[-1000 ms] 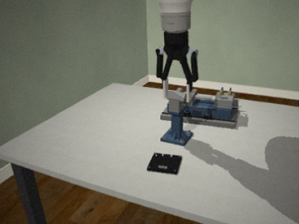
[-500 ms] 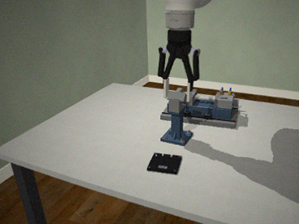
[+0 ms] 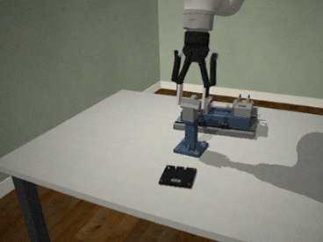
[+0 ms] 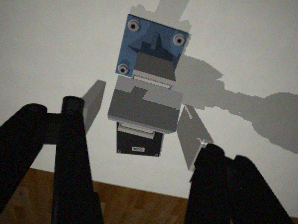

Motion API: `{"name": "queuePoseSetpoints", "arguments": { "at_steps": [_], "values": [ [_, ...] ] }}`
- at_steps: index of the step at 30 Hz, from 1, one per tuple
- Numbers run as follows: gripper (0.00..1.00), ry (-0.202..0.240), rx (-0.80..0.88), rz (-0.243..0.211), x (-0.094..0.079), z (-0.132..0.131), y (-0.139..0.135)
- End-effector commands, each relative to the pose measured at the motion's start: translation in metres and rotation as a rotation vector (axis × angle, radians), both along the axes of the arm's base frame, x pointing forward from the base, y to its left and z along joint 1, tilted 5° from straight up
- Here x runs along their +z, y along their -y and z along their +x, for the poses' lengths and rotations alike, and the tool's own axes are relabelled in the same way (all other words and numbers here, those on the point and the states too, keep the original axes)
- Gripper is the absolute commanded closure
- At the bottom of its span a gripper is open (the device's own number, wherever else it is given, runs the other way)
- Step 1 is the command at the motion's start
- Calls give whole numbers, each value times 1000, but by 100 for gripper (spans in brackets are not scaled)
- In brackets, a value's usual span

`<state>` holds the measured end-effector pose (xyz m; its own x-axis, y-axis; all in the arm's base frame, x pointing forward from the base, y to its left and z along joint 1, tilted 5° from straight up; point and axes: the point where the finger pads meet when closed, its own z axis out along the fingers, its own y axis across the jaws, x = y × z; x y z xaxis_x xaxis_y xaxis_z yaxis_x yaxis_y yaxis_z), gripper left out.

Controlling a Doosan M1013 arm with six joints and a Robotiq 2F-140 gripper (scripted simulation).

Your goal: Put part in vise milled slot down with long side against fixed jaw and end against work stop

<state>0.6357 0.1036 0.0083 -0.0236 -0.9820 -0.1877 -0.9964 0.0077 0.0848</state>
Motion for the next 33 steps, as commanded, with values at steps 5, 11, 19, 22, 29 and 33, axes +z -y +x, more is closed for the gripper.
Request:
{"name": "queuePoseSetpoints", "arguments": {
  "at_steps": [5, 11, 19, 22, 29, 33],
  "values": [
    [49, 0, 0, 60, 0, -1, 3],
    [49, 1, -5, 116, 0, -2, 4],
    [49, 1, -9, 171, 0, -2, 5],
    [49, 1, -11, 197, -1, -2, 6],
    [49, 1, -17, 259, -1, -2, 7],
    [49, 2, -20, 292, -2, -2, 8]
  ]
}}
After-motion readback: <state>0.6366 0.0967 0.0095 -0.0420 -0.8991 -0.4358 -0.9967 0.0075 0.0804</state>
